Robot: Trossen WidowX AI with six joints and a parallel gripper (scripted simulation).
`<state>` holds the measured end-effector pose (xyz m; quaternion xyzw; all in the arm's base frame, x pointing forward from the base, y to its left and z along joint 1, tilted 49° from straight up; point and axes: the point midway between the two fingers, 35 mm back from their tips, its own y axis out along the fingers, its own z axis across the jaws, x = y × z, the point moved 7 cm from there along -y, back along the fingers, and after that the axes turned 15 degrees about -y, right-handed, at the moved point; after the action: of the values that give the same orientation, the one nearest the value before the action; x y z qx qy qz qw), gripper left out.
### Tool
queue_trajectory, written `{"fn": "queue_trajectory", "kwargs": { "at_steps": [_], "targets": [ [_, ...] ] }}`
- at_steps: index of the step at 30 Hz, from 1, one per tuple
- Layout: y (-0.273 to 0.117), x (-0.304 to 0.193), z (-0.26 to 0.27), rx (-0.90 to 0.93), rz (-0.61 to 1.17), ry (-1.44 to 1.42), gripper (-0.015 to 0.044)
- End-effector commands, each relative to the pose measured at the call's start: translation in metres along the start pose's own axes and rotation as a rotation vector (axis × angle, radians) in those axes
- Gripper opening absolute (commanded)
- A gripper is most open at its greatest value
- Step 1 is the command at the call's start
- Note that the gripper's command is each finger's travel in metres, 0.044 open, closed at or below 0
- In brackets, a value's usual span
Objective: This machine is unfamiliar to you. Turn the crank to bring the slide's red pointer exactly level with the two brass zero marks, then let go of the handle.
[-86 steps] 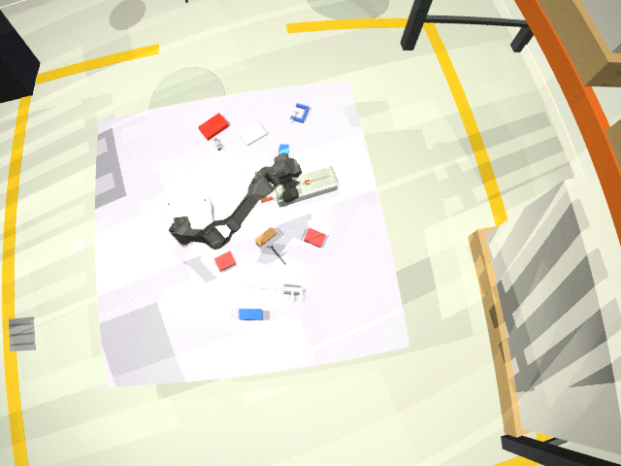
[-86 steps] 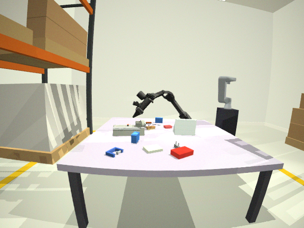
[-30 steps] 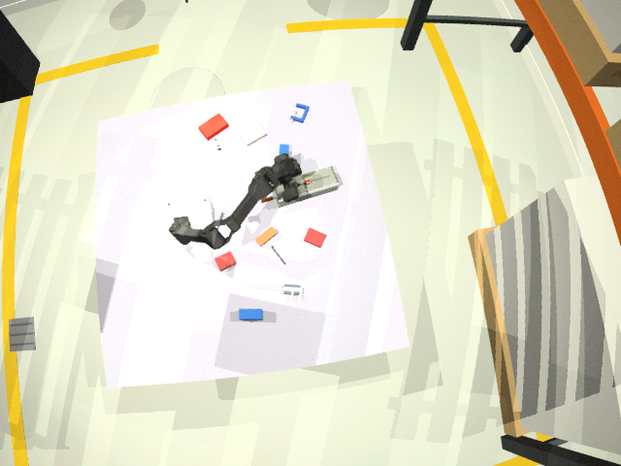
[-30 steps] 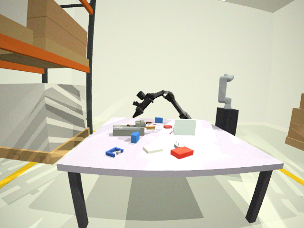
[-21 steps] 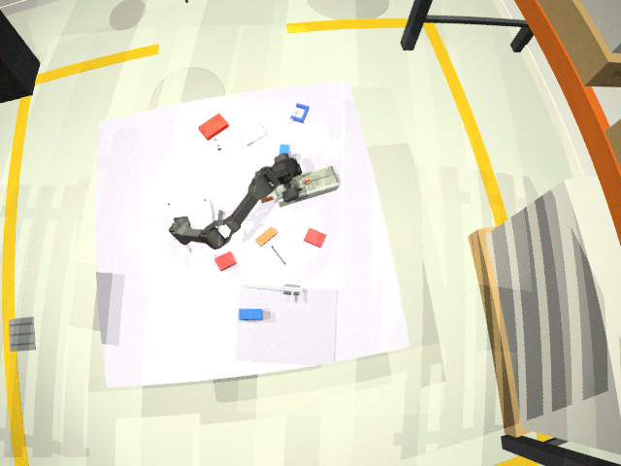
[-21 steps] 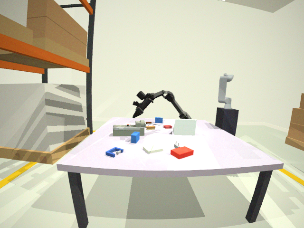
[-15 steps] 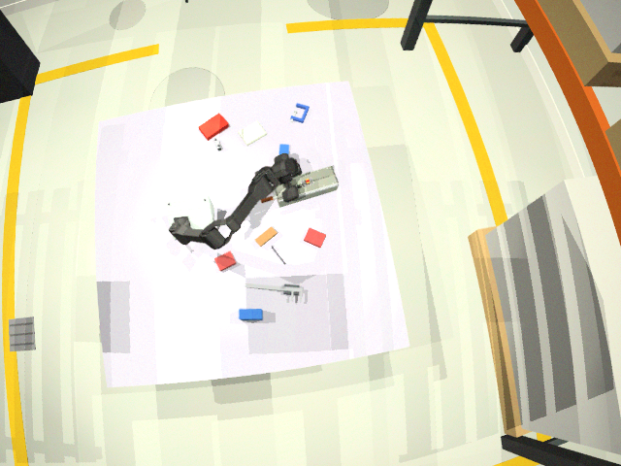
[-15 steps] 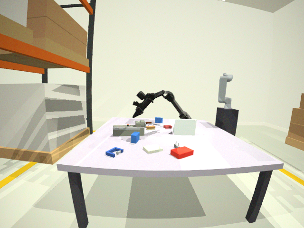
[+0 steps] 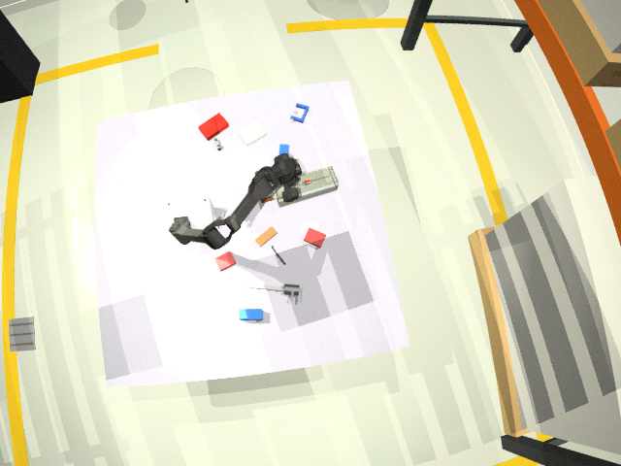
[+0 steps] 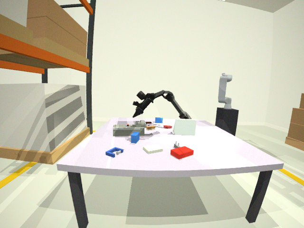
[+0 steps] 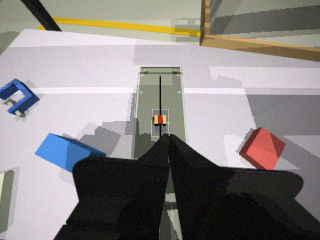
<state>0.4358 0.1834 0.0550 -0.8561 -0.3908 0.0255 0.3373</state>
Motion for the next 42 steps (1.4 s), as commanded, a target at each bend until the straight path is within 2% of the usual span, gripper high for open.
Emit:
{"fn": "queue_trajectory", "kwargs": {
  "at_steps": [1,12,29,30,42],
  "targets": [
    [0.0001,-0.0001,-0.0001,0.000,0.000,0.000,0.0000],
    [0.0000,0.0000,0.0000,0.000,0.000,0.000,0.0000],
    [0.0000,0.0000,0.0000,0.000,0.000,0.000,0.0440],
    [0.0000,0.0000,0.0000,0.000,0.000,0.000,0.0440],
    [0.0000,0.0000,0.0000,0.000,0.000,0.000,0.0125]
  ]
}}
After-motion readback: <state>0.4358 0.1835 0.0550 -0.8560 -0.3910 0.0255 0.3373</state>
